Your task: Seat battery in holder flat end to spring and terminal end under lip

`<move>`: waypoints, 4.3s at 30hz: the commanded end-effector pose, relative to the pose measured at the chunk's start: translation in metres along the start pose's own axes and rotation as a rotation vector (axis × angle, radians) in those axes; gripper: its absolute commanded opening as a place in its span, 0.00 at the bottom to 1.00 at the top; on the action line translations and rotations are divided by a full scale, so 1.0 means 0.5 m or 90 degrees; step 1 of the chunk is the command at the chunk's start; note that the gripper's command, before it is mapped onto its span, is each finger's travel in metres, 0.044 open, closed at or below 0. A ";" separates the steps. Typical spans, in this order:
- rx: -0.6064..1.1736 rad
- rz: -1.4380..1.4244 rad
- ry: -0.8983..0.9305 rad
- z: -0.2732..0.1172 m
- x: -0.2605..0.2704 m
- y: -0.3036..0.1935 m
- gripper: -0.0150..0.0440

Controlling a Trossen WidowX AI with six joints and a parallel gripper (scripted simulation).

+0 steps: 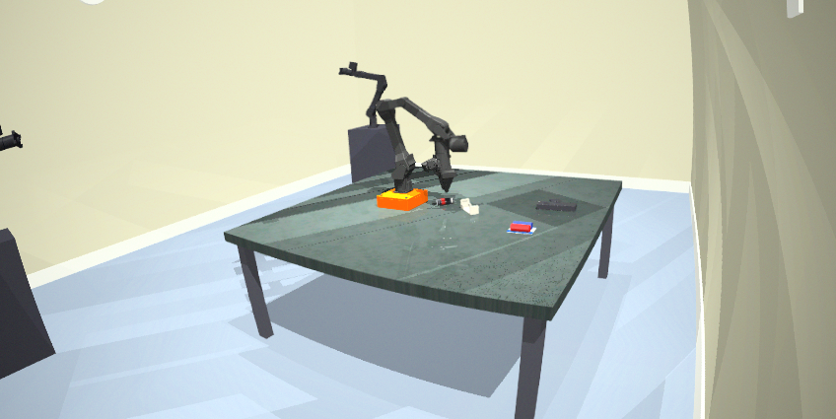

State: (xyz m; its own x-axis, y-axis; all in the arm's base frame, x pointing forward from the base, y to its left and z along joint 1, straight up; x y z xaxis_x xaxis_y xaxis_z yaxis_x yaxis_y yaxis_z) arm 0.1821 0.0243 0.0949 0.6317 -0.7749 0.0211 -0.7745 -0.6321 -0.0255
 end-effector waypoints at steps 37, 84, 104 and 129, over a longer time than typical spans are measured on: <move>-0.009 0.012 -0.008 0.103 -0.004 0.004 0.57; 0.001 -0.615 -0.005 -0.041 0.133 -0.090 0.39; 0.007 -1.078 0.001 -0.049 0.249 -0.135 0.39; 0.135 -1.063 -0.148 0.037 0.261 -0.135 0.39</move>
State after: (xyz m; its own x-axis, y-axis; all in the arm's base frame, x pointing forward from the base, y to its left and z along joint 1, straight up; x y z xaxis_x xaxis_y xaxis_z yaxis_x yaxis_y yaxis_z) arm 0.3158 -0.0336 0.0822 0.7027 0.7111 0.0227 0.6947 -0.6788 -0.2380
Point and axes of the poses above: the point midway between the two fingers, 35 mm back from their tips, its own z axis out along the fingers, its own x axis across the jaws, y = z × x, the point moved 5 cm from there along -z, back along the fingers, and after that the axes turned 1 degree about z, right-handed, at the moved point
